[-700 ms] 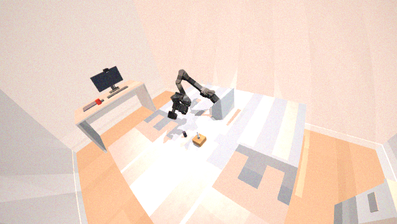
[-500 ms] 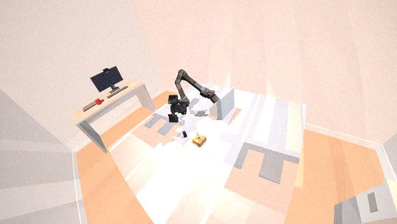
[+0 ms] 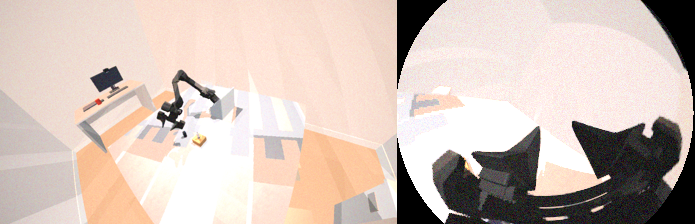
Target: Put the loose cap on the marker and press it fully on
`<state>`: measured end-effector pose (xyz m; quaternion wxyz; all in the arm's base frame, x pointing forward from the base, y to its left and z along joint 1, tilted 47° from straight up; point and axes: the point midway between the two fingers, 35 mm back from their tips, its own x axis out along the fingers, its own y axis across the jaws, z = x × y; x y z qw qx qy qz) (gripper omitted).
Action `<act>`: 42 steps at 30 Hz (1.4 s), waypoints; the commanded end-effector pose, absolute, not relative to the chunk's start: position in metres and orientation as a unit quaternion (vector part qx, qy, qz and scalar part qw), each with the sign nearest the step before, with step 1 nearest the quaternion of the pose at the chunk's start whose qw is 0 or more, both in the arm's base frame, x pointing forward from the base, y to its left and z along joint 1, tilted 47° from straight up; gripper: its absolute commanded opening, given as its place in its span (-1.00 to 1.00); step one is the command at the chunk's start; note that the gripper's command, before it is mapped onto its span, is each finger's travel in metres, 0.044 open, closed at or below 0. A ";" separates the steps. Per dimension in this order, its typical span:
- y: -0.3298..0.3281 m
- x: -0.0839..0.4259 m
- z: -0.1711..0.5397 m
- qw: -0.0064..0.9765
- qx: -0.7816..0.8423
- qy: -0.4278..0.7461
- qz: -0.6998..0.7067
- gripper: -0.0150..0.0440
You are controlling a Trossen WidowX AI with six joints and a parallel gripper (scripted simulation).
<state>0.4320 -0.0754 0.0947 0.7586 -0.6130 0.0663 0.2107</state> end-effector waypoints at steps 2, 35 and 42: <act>-0.095 0.418 0.019 0.816 -0.282 0.502 0.050 0.30; -0.111 0.328 0.067 0.601 -0.248 0.695 -0.307 0.30; -0.113 0.327 0.065 0.601 -0.248 0.695 -0.307 0.30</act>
